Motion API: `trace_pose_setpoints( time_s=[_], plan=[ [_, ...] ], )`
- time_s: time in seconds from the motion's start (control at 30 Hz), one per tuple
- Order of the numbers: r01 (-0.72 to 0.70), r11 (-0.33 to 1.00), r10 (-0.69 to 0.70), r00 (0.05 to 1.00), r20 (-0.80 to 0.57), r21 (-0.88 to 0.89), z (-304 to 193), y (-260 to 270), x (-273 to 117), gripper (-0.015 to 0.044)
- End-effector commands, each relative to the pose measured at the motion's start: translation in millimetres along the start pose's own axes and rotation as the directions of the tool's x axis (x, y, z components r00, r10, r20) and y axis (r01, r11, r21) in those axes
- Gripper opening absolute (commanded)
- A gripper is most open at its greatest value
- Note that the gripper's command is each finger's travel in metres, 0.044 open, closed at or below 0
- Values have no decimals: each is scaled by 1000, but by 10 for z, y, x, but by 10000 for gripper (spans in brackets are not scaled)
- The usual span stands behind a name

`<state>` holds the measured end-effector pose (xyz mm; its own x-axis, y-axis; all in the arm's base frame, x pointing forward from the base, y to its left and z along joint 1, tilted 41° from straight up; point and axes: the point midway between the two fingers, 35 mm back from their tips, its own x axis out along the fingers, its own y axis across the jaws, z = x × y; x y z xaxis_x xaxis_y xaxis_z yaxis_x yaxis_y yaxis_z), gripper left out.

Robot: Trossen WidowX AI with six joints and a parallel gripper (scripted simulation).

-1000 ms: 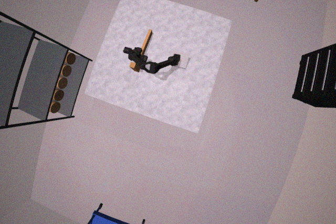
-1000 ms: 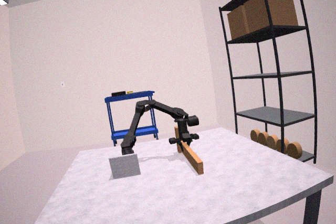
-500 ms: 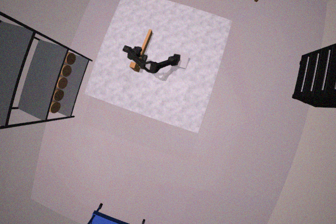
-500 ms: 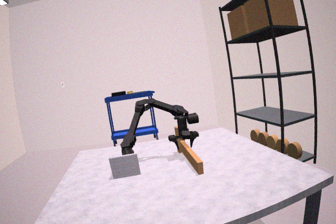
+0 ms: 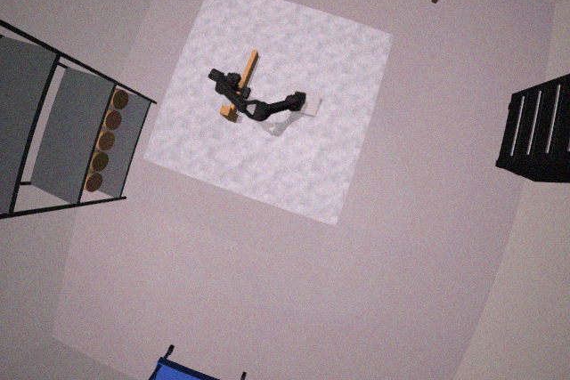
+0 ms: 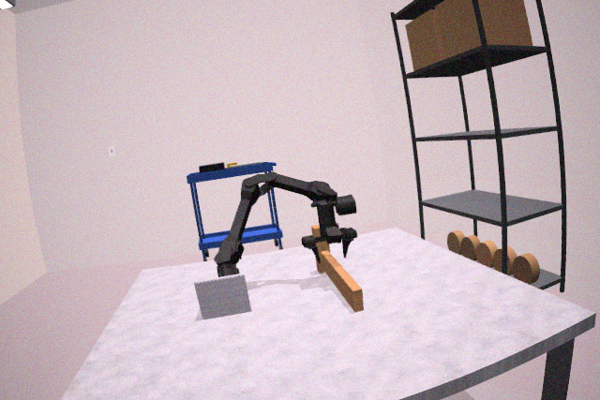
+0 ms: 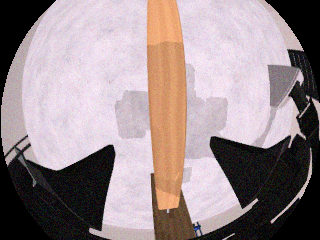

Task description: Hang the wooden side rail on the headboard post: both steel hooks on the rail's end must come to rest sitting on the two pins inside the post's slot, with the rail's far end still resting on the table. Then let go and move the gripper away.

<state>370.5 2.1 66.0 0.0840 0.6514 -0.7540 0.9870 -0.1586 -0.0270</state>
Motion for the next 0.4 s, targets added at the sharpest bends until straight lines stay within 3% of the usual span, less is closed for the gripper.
trace_pose_setpoints(
  time_s=[0.0,0.37],
  plan=[
    [11,1000,-11,1000,3,-5,48,-19,28,440],
    [1,1000,-1,1000,0,3,30,-3,2,440]
  ],
)
